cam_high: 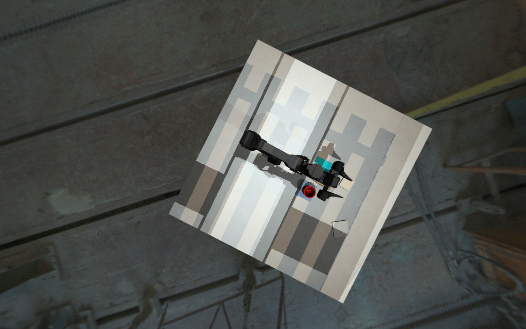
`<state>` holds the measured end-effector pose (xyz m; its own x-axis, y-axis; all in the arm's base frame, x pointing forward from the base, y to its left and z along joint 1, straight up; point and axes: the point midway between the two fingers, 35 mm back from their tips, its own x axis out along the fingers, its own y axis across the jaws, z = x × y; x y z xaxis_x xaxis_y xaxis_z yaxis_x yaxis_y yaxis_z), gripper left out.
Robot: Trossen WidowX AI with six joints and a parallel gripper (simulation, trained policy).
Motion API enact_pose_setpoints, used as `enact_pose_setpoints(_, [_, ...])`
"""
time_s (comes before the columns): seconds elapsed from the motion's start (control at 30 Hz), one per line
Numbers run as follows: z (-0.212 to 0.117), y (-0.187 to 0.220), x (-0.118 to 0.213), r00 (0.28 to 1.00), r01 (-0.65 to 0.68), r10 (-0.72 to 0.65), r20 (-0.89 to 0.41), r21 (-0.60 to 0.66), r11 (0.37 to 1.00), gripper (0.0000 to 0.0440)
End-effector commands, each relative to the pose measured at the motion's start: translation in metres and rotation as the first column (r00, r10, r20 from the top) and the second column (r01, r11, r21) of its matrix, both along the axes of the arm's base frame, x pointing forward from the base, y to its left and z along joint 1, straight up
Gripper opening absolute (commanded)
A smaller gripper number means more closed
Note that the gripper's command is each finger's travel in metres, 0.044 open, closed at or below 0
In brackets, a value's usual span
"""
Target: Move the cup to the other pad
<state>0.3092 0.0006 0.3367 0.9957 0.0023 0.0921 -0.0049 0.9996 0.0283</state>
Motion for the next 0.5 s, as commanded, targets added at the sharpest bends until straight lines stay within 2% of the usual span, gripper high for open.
enact_pose_setpoints(0.0, [-0.001, 0.0, 0.0, 1.0, 0.003, -0.003, -0.007, 0.004, 1.0, 0.0374])
enact_pose_setpoints(0.37, [-0.018, 0.002, 0.004, 0.991, 0.019, -0.013, -0.13, 0.05, 0.999, 0.0085])
enact_pose_setpoints(0.43, [-0.021, 0.003, 0.005, 0.987, 0.018, -0.008, -0.159, 0.058, 0.998, 0.0047])
enact_pose_setpoints(0.47, [-0.023, 0.004, 0.006, 0.985, 0.016, -0.005, -0.174, 0.063, 0.998, 0.0042])
